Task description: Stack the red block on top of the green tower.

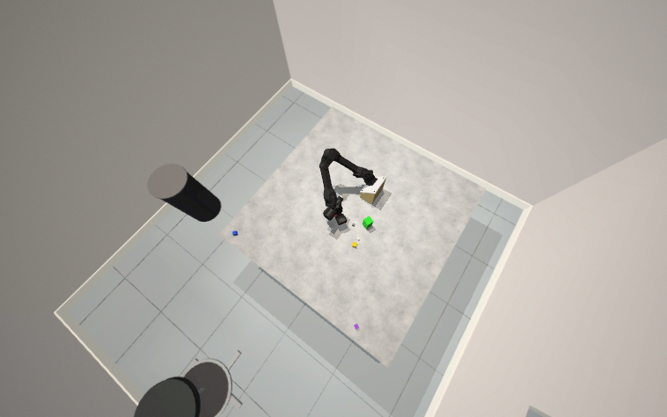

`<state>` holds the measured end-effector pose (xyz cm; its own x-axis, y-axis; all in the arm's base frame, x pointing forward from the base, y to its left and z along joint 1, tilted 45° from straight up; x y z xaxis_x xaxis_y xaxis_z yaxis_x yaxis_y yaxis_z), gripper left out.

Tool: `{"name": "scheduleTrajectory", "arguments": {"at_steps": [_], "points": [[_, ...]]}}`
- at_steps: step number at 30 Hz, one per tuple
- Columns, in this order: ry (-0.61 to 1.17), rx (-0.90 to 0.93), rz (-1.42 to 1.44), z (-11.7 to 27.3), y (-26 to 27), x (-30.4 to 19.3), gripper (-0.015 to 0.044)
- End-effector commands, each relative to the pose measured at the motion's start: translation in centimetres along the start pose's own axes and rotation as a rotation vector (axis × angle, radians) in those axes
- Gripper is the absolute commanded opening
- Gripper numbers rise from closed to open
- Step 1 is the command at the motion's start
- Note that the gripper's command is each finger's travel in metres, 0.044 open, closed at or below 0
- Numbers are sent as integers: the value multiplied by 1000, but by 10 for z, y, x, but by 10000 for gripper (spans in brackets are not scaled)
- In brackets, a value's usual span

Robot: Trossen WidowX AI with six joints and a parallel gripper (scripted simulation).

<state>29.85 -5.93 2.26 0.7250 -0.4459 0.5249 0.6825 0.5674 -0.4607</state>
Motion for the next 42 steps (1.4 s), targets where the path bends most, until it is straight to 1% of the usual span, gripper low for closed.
{"name": "scheduleTrajectory", "arguments": {"at_steps": [1,3,26,35,42], "points": [[-2,1,-1,8,1,0,52],[-2,1,0,15,1,0,0],[-1,1,2,116,1,-1,0],[-1,3,2,117,4,-1,0],[6,29,12,121,32,-32,0]]}}
Point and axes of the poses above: the point midway between the two fingers, 35 mm back from their tips, its own z axis back along the fingers, its own y axis across the jaws, x = y × z, the point moved 2 cm from there along z, back along the fingers, and after that the axes turned 14 degrees about -z, right-handed, at the moved point
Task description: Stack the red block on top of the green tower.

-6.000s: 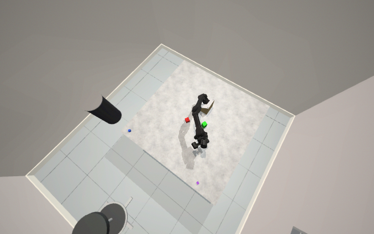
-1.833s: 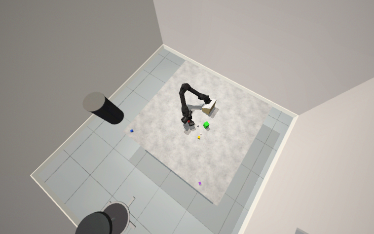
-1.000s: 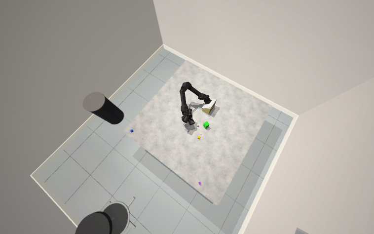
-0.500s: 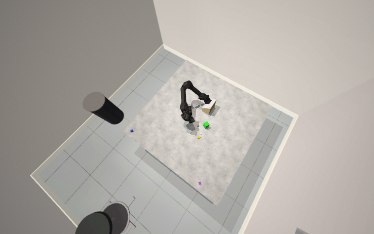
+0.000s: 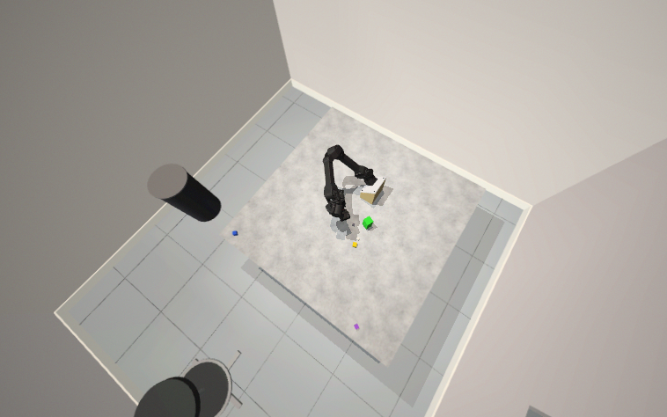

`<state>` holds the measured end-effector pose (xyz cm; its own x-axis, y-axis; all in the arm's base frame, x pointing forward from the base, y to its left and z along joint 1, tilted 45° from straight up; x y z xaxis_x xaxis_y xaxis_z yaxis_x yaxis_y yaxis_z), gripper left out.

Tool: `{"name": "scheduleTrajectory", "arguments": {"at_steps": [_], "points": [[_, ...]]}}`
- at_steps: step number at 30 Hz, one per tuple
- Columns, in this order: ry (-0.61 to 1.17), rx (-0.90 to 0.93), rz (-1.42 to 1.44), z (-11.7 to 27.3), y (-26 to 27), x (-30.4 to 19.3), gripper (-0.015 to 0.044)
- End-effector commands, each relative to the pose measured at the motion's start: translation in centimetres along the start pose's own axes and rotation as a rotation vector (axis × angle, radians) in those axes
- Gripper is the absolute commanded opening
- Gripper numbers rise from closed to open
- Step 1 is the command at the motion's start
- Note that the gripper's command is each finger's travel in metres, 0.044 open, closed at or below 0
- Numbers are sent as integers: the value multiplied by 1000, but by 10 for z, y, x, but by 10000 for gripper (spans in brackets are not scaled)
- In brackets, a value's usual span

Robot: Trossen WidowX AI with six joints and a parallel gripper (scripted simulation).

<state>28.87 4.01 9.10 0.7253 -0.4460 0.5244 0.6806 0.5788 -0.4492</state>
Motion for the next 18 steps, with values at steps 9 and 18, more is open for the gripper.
{"name": "scheduleTrajectory", "arguments": {"at_steps": [9,18], "points": [[30,15,17,3,47,-73,0],[22,2,10,1,68,-133,0]]}}
Point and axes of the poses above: the point midway between the two fingers, 35 mm back from their tips, its own z axis back along the fingers, its own y axis across the jaws, x = y × z, the point moved 2 cm from there along z, back along the fingers, and after that the axes turned 14 degrees about -z, right-handed, at the moved point
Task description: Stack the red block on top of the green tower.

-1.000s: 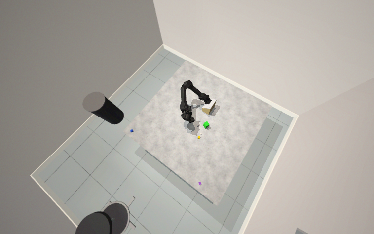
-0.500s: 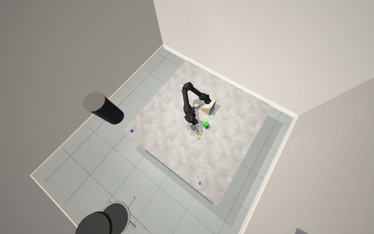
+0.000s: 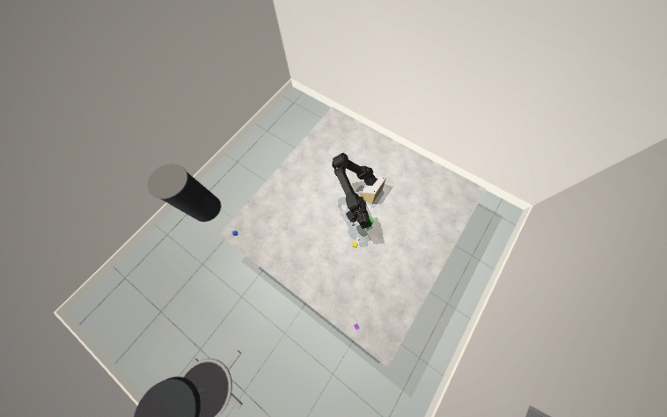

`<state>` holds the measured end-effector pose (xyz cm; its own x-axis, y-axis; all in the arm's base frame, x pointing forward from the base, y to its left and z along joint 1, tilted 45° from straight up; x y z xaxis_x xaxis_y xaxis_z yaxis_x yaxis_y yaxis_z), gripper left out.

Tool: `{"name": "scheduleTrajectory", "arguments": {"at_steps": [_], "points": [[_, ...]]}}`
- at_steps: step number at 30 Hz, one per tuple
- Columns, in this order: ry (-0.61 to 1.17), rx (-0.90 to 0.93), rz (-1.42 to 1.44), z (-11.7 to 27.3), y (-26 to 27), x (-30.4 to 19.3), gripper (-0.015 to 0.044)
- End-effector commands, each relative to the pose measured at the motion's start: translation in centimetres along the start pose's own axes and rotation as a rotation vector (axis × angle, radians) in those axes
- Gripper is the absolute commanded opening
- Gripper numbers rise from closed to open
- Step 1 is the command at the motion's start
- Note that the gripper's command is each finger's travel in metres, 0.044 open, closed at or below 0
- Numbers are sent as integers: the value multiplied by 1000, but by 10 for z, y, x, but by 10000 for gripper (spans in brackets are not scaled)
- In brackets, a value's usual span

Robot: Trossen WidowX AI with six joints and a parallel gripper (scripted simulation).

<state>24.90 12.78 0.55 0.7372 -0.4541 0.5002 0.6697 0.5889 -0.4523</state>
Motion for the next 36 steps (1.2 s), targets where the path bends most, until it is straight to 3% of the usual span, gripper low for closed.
{"name": "scheduleTrajectory", "arguments": {"at_steps": [1,7,14,22,36], "points": [[-4,-5,-5,-2,8,-27,0],[-18,-14,-12,-5,15,-57,0],[-18,-14,-13,-5,16,-57,0],[-19,-15,-13,-33,15,-57,0],[-19,-15,-13,-33,15,-57,0]]}}
Point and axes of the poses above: the point midway between the two fingers, 35 mm back from their tips, its own z axis back along the fingers, its own y axis across the jaws, x = y × z, the point moved 2 cm from there along z, back along the fingers, and after that the axes turned 14 degrees about -z, right-handed, at the moved point
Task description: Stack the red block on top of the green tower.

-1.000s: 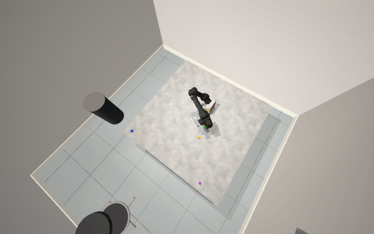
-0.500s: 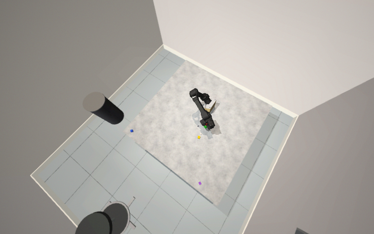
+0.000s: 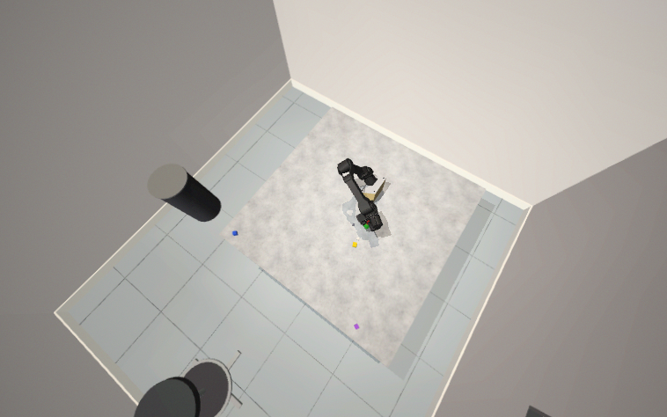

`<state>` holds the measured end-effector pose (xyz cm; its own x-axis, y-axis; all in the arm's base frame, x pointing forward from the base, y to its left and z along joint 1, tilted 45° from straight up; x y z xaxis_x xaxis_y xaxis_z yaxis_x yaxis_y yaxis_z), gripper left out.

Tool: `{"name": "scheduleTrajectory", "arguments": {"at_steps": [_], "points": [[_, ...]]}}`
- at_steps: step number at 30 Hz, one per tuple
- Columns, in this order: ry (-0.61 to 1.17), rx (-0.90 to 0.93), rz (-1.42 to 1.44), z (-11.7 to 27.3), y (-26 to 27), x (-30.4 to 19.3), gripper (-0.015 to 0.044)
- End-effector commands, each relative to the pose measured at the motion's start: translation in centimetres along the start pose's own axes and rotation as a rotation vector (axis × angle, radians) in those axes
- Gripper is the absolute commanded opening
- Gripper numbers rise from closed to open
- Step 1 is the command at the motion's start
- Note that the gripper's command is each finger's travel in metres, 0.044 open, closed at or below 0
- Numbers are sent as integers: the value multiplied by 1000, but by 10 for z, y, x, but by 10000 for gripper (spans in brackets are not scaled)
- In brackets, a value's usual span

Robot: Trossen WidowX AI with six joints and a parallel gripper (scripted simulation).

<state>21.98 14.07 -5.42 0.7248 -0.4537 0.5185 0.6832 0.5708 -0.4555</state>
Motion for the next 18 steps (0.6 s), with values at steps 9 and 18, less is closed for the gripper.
{"name": "scheduleTrajectory", "arguments": {"at_steps": [9,18], "points": [[-4,1,3,-1,0,1,0],[0,0,0,-1,0,0,26]]}}
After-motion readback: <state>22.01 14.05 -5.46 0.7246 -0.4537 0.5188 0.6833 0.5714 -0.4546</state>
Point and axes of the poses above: the point midway between the two fingers, 35 mm back from their tips, its own z axis back along the fingers, its own y axis across the jaws, x = y × z, the point moved 2 cm from there along z, back along the fingers, and after that the axes turned 14 degrees about -z, right-handed, at the moved point
